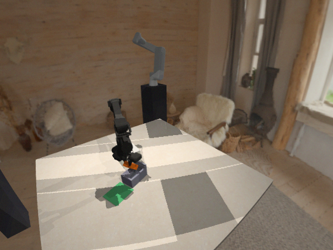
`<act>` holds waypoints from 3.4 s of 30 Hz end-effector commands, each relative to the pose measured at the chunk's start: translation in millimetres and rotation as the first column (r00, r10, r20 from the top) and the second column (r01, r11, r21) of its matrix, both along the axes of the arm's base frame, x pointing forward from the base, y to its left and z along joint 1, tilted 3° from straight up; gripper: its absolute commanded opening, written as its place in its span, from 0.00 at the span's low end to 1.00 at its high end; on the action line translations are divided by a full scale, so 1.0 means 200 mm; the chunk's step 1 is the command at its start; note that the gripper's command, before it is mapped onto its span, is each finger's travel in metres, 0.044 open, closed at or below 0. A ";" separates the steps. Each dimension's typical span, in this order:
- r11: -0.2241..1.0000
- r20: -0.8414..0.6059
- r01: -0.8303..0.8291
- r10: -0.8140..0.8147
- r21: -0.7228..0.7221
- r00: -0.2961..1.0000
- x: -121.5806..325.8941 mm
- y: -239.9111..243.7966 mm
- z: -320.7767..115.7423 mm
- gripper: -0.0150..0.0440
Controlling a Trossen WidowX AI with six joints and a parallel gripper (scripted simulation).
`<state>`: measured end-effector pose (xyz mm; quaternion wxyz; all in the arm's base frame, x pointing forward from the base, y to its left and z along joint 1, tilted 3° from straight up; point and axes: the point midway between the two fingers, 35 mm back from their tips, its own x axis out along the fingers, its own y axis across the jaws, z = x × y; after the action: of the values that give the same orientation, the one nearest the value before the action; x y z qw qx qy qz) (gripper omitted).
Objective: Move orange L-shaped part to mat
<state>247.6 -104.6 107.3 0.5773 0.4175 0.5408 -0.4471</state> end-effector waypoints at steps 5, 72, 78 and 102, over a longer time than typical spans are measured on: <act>1.000 0.001 -0.002 0.002 -0.001 1.000 0.03 -0.18 0.01 0.25; 1.000 0.002 -0.002 0.002 -0.011 1.000 0.11 -0.65 -0.27 0.25; 1.000 0.002 -0.002 0.002 -0.011 1.000 0.11 -0.66 -0.31 0.25; 1.000 0.002 -0.002 0.002 -0.011 1.000 0.11 -0.66 -0.36 0.25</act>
<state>268.6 -236.6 35.2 0.5796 0.4142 0.5377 -0.4510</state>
